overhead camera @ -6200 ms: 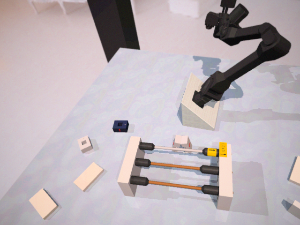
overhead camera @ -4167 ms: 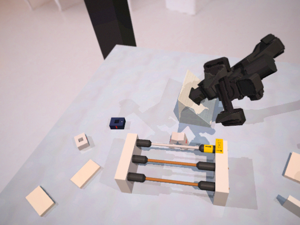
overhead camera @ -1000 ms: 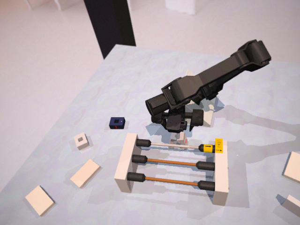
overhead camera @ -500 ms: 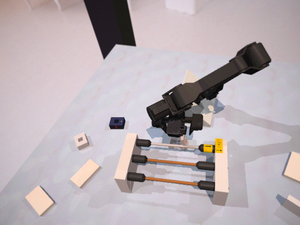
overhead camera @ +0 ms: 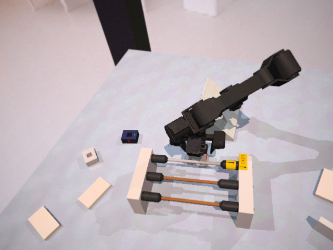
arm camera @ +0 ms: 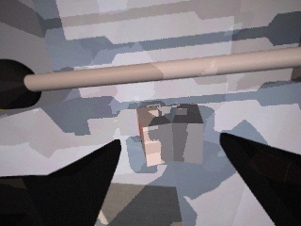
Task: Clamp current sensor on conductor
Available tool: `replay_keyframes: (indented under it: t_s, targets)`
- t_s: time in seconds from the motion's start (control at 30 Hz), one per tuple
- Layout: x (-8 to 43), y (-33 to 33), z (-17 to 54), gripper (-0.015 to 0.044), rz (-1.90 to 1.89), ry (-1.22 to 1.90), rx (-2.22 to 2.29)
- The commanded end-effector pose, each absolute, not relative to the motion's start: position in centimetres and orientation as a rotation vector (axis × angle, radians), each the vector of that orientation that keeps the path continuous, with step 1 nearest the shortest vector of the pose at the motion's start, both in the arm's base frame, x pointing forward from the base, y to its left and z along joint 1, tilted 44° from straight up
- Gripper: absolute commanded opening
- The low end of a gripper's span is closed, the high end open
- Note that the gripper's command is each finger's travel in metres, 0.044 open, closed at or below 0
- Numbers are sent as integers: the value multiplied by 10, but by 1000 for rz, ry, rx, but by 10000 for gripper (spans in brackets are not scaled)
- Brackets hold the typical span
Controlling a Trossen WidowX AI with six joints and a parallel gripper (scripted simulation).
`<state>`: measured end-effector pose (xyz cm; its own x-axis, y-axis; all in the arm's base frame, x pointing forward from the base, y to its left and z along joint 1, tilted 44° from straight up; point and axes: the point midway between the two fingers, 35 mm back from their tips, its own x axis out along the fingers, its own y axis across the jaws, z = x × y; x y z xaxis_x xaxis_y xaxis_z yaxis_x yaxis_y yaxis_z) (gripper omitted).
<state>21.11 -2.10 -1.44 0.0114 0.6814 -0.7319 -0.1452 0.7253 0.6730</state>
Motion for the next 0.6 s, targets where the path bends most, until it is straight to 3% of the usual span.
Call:
replay_keyframes:
  t_s: [0.0, 0.03, 0.23, 0.57]
  targets:
    - [209, -16, -18, 440, 685, 1427, 485]
    - [209, -16, -18, 440, 685, 1427, 485]
    - [211, -19, -16, 282, 685, 1424, 476]
    - [211, -19, -16, 216, 685, 1424, 476]
